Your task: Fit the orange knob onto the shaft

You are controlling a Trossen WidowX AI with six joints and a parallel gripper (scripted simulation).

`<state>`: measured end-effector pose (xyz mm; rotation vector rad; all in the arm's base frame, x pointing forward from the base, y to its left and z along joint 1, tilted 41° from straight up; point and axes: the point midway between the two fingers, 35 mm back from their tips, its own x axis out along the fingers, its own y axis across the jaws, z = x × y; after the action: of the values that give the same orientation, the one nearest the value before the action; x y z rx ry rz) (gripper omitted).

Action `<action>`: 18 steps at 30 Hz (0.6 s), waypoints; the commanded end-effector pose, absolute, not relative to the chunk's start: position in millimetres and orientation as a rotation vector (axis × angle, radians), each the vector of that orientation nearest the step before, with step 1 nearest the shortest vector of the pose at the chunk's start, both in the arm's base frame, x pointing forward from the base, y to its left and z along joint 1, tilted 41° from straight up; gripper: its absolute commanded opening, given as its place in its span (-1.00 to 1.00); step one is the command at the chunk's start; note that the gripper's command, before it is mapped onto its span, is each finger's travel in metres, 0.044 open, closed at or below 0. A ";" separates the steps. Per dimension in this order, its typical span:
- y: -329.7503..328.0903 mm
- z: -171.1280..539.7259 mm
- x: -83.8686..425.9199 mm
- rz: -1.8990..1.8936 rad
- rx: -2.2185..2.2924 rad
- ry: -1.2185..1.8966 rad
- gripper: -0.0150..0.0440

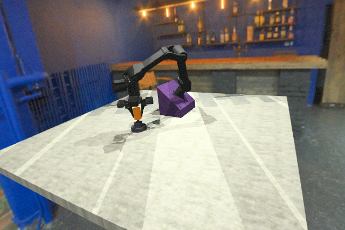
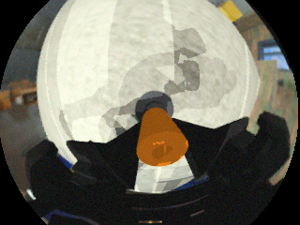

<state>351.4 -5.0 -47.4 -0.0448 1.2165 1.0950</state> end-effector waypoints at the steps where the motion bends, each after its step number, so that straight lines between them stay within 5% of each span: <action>1: -6.1 -46.6 352.6 1.161 -0.132 1.151 -0.49; 18: -5.1 -47.0 358.7 1.185 -0.163 1.127 -0.49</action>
<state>356.4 -5.1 -48.8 -0.1591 1.1345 1.1850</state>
